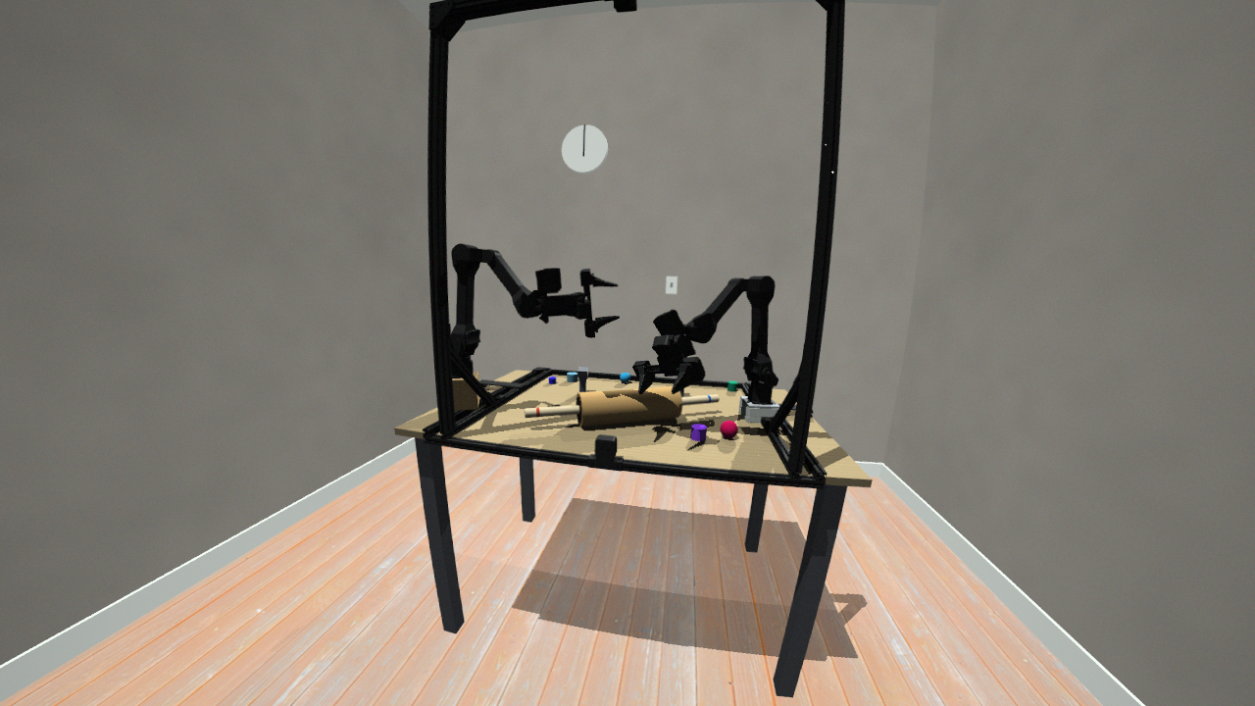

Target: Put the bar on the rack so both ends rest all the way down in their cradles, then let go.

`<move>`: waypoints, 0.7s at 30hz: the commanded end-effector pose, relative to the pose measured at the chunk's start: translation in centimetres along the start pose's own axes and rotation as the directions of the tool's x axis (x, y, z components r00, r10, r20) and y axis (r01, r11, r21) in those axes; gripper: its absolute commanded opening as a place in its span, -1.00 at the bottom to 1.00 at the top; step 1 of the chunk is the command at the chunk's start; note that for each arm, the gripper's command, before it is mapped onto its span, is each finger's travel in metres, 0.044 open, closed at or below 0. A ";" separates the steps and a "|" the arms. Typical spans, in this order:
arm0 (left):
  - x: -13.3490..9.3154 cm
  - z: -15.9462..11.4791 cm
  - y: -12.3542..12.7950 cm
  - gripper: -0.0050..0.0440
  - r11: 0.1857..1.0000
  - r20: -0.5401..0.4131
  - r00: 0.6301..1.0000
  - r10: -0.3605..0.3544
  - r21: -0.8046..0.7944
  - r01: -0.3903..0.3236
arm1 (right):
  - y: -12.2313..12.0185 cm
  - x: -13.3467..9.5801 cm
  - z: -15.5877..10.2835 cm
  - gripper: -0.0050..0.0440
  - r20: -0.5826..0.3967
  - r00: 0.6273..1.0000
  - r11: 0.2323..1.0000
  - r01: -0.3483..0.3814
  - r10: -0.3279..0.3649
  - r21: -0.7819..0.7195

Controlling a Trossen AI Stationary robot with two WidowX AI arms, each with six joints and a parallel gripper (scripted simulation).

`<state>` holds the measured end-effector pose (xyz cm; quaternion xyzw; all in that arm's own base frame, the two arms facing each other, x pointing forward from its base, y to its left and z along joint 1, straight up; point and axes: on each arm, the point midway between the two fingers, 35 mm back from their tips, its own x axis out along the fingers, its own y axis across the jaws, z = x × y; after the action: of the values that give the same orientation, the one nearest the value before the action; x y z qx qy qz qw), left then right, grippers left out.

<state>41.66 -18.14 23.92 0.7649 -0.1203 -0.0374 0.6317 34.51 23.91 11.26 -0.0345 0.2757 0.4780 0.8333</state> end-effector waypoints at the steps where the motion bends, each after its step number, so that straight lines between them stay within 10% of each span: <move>1: 0.1 0.2 -0.3 1.00 1.000 0.008 1.000 -0.013 -0.018 0.014 | -0.2 -0.2 -0.1 1.00 -0.007 1.000 1.000 0.008 -0.008 0.005; 13: 0.3 3.3 -5.0 1.00 0.888 0.132 0.956 -0.261 -0.356 0.292 | -2.8 -3.2 -2.1 1.00 -0.138 0.981 0.986 0.148 -0.136 0.079; 21: -1.9 6.7 -10.8 1.00 0.461 0.259 0.778 -0.572 -0.683 0.567 | -4.9 -8.4 -5.3 1.00 -0.342 0.902 0.934 0.326 -0.263 0.144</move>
<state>40.54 -21.64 13.38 0.4990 0.1136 -0.2686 0.8161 33.42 14.77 9.56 -0.0613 0.4242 0.3298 0.8411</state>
